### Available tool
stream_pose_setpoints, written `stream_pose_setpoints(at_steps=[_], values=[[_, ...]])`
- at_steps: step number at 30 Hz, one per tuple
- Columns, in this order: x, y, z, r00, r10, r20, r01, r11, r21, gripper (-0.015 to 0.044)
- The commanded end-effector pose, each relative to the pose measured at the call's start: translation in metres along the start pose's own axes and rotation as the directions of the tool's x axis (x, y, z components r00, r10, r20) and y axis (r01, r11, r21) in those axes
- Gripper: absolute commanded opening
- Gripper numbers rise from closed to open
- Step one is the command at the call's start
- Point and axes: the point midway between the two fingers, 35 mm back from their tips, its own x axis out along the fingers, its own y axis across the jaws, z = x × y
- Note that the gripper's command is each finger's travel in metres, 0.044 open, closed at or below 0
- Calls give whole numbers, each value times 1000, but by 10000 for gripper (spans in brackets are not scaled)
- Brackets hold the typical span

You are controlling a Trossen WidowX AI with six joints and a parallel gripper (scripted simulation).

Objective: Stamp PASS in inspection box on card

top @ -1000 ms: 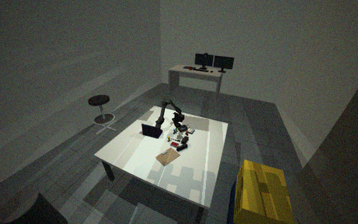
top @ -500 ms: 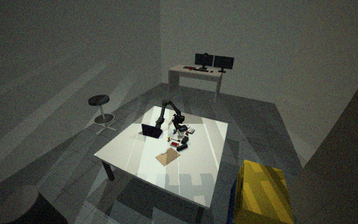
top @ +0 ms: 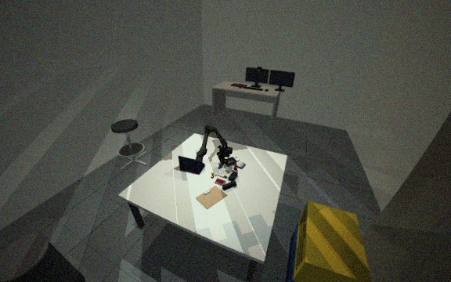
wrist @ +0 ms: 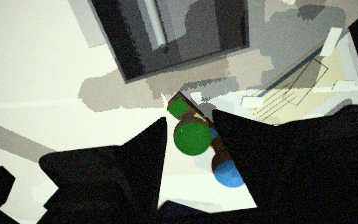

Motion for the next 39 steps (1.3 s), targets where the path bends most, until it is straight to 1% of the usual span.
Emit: stream_pose_setpoints(at_steps=[1,19,22,23,39], values=[[0,0,0,1000,0,0,0,1000,0,206],[0,0,0,1000,0,0,0,1000,0,86],[-1,0,0,1000,-1,0,1,1000,0,7],[-2,0,0,1000,-1,0,1,1000,0,0],[-9,-1,1,1000,-5,0,5,1000,0,0]])
